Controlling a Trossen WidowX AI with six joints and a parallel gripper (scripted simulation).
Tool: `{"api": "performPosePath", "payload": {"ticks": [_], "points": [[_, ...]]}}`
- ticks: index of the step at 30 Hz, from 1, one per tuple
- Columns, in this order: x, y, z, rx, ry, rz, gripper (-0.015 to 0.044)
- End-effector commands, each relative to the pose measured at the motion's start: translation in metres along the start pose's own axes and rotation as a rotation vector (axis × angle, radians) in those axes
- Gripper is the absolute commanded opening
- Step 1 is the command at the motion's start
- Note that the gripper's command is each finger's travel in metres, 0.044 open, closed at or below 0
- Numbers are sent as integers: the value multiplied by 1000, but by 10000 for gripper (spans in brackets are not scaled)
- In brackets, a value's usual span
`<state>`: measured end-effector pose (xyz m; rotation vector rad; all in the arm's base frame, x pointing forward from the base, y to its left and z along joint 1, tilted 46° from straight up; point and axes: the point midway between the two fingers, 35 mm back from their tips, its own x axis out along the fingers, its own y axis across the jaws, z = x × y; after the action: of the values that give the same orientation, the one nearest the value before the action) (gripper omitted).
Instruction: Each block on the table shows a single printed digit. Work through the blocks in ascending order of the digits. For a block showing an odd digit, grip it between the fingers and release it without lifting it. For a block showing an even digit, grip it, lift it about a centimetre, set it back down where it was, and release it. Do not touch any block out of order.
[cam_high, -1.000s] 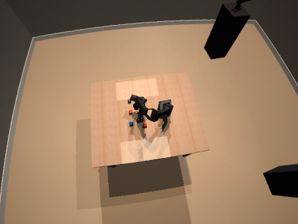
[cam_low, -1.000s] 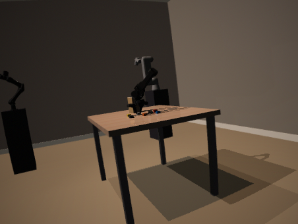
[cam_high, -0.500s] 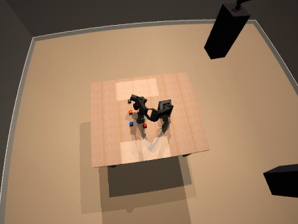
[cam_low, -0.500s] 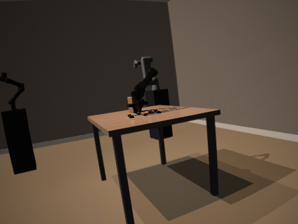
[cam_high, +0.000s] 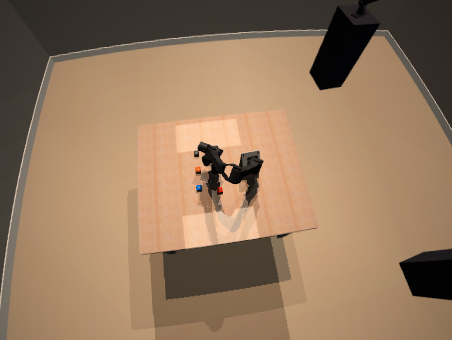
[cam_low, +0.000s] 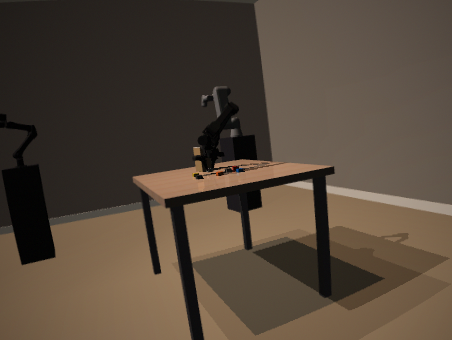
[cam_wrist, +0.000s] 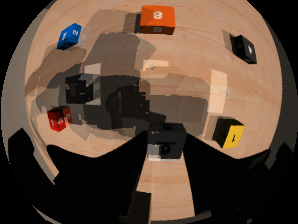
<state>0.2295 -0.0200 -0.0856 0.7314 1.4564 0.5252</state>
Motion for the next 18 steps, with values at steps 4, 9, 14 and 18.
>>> {"api": "performPosePath", "payload": {"ticks": [4, 9, 14, 18], "points": [[-2, 0, 0, -7, 2, -3, 120], [-2, 0, 0, -7, 2, -3, 120], [0, 0, 1, -7, 2, -3, 120], [6, 0, 1, -7, 2, -3, 120]]}}
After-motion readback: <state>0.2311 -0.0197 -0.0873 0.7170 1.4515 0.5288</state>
